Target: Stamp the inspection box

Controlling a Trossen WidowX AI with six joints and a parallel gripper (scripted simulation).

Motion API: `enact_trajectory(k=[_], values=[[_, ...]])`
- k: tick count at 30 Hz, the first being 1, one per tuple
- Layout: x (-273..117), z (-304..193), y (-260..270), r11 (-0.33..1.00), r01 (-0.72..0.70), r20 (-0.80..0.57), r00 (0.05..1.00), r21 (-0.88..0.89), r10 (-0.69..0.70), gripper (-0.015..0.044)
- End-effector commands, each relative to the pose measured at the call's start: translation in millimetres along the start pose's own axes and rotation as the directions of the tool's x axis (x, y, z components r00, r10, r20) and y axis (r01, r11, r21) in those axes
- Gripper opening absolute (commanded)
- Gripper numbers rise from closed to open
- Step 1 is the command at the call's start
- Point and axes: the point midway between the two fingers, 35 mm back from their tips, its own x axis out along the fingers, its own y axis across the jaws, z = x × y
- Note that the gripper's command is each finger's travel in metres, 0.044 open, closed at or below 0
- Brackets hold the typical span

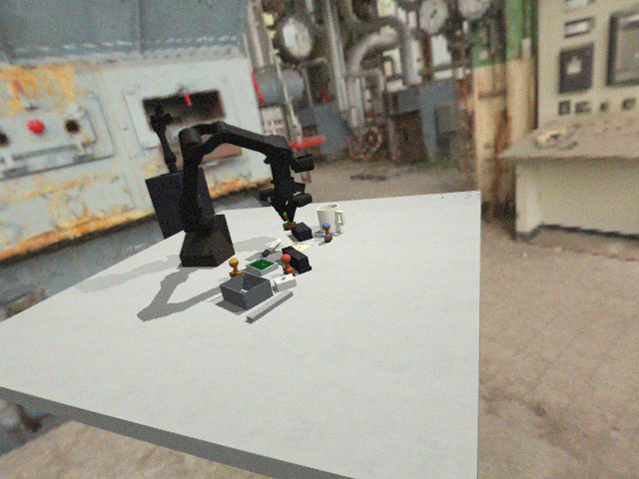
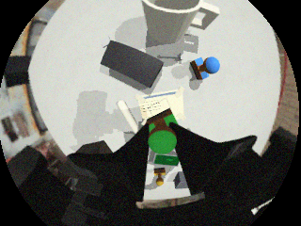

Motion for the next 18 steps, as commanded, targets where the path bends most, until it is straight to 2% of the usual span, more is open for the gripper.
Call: enact_trajectory(k=[1, 18], values=[[3.8, -0.6, -0.8, 1.0, -0.001, -0.002, 1.0, -0.001, 0.001, 0.0], [15.1, -0.5, -2.6, 1.0, -0.002, 0.001, 1.0, -0.001, 0.002, 0.0]])
